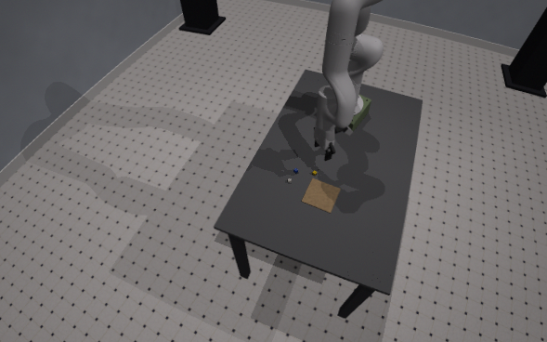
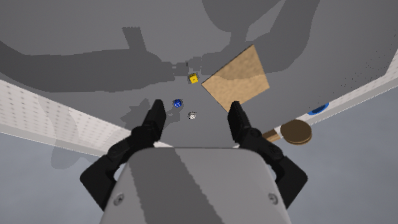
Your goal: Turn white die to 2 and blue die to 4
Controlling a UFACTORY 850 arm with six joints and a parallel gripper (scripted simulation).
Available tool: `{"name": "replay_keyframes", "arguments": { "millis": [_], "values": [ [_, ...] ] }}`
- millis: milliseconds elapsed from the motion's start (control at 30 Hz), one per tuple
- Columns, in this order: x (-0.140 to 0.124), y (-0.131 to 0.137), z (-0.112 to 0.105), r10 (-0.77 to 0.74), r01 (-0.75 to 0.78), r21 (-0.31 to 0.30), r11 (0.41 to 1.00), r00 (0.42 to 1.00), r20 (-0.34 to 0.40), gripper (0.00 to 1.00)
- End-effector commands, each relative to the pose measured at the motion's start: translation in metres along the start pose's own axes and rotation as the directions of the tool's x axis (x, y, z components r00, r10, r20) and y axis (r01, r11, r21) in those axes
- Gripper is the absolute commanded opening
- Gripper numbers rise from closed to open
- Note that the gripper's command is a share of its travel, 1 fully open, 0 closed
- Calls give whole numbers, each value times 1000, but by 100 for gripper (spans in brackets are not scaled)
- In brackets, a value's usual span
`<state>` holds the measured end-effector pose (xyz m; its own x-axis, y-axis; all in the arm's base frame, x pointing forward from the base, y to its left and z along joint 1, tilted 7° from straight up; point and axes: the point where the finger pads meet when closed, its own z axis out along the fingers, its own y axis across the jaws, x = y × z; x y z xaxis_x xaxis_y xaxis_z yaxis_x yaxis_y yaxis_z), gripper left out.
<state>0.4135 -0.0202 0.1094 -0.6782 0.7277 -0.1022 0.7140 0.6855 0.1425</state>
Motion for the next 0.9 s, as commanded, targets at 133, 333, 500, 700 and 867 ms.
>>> {"name": "replay_keyframes", "arguments": {
  "millis": [133, 333, 500, 700, 867],
  "values": [
    [-1, 1, -6, 2, -2, 82, 997, 1000, 2, 100],
    [-1, 1, -6, 2, -2, 82, 997, 1000, 2, 100],
    [-1, 1, -6, 2, -2, 82, 997, 1000, 2, 100],
    [-2, 2, -6, 6, -6, 82, 997, 1000, 3, 100],
    [-2, 2, -6, 6, -6, 82, 997, 1000, 3, 100]
  ]
}}
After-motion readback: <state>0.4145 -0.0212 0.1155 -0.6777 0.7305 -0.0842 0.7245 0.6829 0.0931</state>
